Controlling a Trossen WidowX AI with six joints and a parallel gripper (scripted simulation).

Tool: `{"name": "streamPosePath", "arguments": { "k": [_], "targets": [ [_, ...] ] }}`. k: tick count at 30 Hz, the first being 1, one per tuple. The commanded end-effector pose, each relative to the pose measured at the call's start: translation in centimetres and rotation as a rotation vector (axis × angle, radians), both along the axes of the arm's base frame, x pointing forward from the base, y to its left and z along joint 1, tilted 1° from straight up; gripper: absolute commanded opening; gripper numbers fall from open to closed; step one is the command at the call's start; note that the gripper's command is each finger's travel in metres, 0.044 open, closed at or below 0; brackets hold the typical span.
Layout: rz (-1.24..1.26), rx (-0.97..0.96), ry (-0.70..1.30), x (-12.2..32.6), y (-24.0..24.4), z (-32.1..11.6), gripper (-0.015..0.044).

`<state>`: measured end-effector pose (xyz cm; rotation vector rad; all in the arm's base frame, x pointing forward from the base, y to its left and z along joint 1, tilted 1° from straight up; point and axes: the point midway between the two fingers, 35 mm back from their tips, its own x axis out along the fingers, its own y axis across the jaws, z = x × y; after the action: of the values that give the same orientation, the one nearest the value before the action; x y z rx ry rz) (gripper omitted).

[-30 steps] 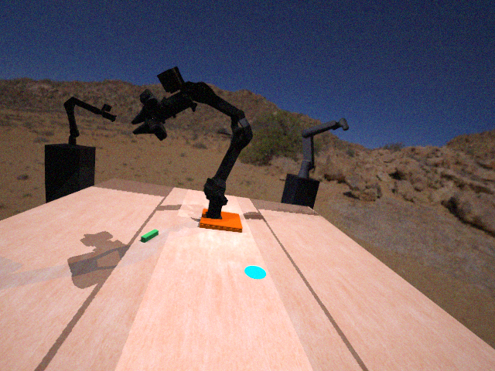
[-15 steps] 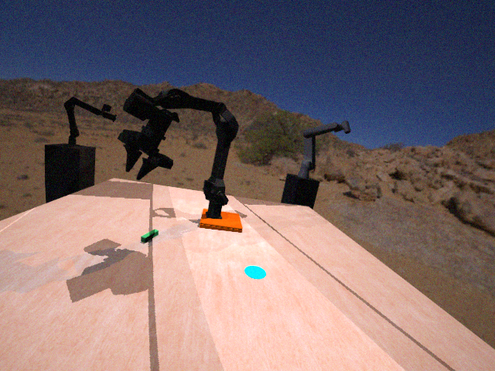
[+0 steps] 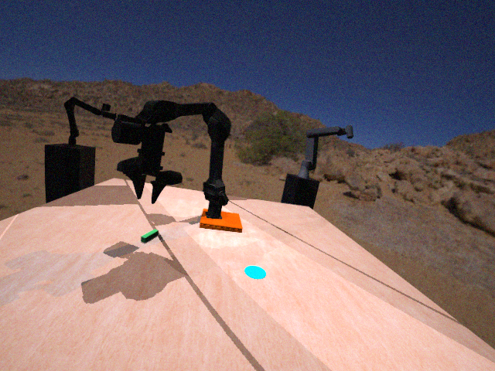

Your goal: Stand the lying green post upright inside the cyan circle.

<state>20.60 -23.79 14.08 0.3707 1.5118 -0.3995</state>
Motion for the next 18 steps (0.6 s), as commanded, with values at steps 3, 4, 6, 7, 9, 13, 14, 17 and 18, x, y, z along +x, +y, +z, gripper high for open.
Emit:
{"name": "streamPosePath", "arguments": {
  "k": [3, 4, 6, 7, 9, 13, 14, 17, 18],
  "targets": [
    [-0.001, 0.021, 0.005, 0.6, -0.1, -5.4, 0.0233],
    [-0.001, 0.021, 0.005, 0.6, -0.1, -6.6, 0.0233],
    [-0.001, 0.021, 0.006, 0.5, 0.0, -8.9, 0.0233],
    [-0.001, 0.021, 0.006, 0.4, 0.1, -10.1, 0.0233],
    [-0.001, 0.021, 0.006, 0.2, 0.3, -11.6, 0.0233],
    [-0.001, 0.021, 0.006, 0.2, 0.3, -11.8, 0.0233],
    [-0.001, 0.021, 0.006, 0.2, 0.3, -11.8, 0.0233],
    [-0.001, 0.021, 0.006, 0.2, 0.3, -11.8, 0.0154],
    [-0.001, 0.021, 0.006, 0.2, 0.3, -11.8, 0.0128]
  ]
}}
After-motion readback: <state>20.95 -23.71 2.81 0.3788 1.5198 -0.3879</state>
